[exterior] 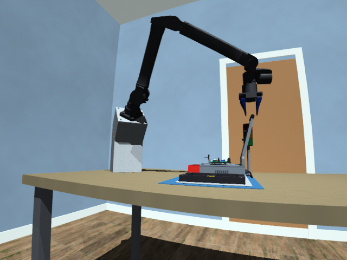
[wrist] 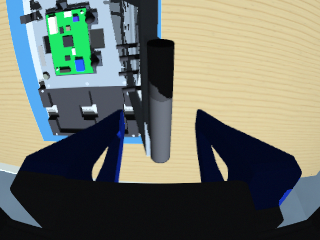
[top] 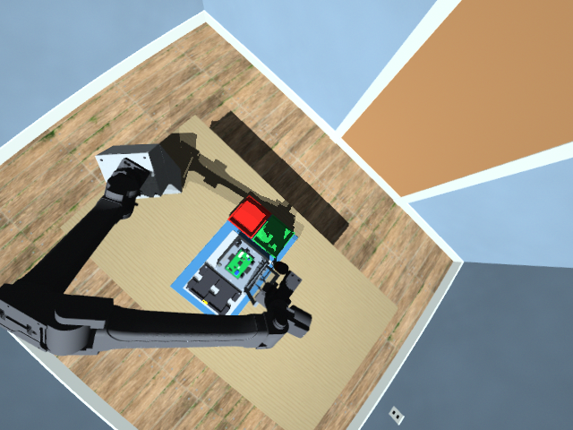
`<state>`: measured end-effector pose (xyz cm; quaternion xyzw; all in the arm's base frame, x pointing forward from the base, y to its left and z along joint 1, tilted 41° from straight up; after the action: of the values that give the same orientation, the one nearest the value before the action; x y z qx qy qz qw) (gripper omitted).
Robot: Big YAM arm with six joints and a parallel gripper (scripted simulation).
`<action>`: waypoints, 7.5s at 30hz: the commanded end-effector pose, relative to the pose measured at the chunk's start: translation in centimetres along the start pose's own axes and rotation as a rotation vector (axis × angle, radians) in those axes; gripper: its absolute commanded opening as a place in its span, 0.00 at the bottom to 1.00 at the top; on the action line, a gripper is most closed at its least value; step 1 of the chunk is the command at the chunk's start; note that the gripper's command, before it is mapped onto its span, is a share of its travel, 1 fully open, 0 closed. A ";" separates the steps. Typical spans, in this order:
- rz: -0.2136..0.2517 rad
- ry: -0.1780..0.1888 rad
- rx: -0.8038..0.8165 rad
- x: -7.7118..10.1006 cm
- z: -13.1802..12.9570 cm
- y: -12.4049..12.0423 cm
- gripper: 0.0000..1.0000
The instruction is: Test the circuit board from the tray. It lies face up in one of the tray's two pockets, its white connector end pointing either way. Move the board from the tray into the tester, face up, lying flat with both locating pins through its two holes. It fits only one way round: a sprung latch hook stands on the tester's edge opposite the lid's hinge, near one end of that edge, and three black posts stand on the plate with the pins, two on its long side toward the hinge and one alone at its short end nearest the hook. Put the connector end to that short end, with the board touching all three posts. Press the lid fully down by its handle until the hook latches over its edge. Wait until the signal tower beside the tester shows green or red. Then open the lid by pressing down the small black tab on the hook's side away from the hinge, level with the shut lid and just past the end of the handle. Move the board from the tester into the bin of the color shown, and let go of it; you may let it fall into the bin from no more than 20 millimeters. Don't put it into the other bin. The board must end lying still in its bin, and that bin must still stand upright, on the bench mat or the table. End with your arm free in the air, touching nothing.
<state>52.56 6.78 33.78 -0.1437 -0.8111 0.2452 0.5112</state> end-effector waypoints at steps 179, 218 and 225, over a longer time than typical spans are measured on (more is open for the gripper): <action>-0.001 0.001 -0.002 -5.9 15.5 3.1 0.00; -0.001 0.003 0.004 -16.1 22.3 4.5 0.00; 0.000 0.001 0.002 -17.2 22.4 4.5 0.00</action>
<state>39.52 -2.69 11.13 -0.1441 -0.8123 0.2462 0.5087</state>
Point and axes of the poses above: the point where the finger pads meet when closed, its own x axis back along the fingers, its own z axis across the jaws, y = z × x, the point moved 9 cm from there along x, back along the fingers, and after that the axes turned 12 degrees about x, right-handed, at the moved point
